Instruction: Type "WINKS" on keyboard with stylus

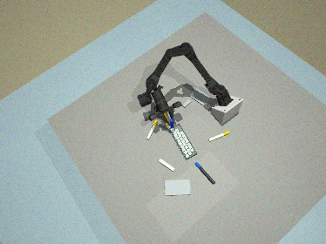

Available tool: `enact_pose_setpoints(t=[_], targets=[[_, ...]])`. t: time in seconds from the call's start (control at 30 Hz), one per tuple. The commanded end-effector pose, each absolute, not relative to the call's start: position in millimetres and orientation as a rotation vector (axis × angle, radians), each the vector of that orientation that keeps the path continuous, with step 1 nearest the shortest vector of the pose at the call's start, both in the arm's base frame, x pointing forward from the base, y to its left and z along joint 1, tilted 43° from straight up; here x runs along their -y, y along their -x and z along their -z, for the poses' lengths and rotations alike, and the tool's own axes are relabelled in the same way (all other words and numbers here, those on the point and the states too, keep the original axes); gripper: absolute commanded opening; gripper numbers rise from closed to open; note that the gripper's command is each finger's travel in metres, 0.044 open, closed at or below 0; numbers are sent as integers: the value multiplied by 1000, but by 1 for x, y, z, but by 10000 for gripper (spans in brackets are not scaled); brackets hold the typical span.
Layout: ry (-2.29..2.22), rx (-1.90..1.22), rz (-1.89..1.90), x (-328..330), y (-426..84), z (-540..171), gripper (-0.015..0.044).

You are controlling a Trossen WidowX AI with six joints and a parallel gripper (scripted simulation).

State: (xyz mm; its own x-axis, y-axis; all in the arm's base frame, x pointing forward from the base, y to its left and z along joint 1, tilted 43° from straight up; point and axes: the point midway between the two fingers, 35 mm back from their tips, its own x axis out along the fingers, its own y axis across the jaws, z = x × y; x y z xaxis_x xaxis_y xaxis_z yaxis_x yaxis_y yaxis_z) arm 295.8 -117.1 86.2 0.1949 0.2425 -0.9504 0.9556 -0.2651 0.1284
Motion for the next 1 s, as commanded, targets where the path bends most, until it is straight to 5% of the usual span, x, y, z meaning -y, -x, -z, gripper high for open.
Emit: enact_pose_setpoints(t=[0.0,0.97], targets=[[-1670,-1151,1111,117,-296,-85,81],[-1669,-1150,1112,128,-295,-73,81]])
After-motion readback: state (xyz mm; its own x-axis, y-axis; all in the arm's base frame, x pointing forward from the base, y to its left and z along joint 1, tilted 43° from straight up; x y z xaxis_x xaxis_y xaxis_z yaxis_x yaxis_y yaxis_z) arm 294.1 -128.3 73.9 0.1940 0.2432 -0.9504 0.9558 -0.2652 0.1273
